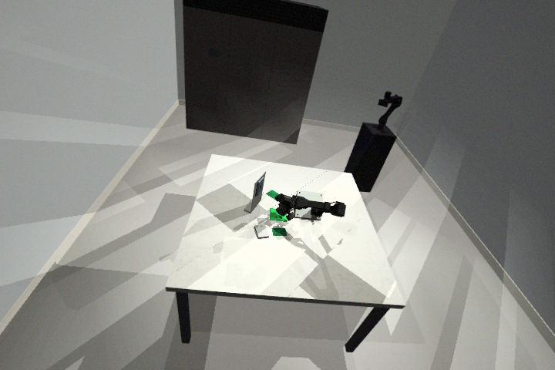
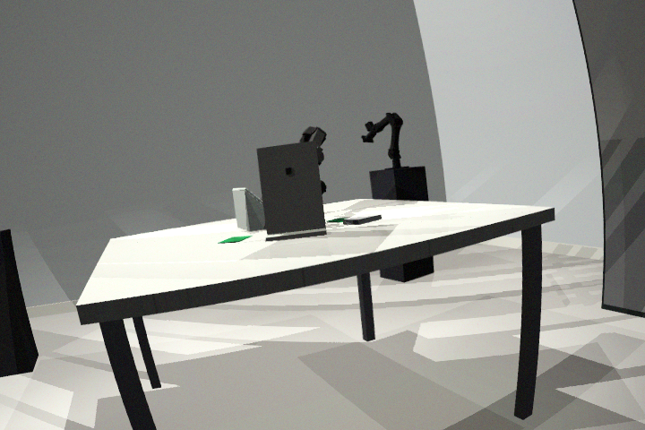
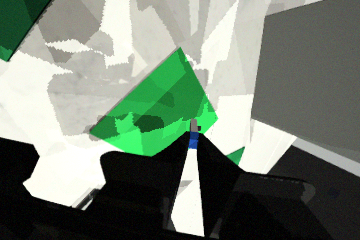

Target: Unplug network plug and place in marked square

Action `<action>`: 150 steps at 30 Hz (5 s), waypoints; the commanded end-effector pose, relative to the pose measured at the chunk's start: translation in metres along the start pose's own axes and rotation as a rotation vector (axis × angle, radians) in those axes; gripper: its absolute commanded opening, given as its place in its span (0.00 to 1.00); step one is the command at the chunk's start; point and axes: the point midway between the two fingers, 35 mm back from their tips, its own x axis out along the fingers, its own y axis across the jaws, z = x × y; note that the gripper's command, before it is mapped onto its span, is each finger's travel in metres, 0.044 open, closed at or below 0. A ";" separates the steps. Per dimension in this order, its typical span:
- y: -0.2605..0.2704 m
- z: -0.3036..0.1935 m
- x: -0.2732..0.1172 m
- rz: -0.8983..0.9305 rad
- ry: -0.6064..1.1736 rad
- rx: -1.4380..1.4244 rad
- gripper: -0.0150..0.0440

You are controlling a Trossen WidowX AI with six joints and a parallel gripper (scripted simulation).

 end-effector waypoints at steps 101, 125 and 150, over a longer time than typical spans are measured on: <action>-0.018 -0.001 -0.051 0.003 0.015 0.005 0.52; -0.034 -0.003 -0.081 0.003 0.011 0.006 0.52; -0.074 -0.001 -0.132 0.005 0.021 0.008 0.52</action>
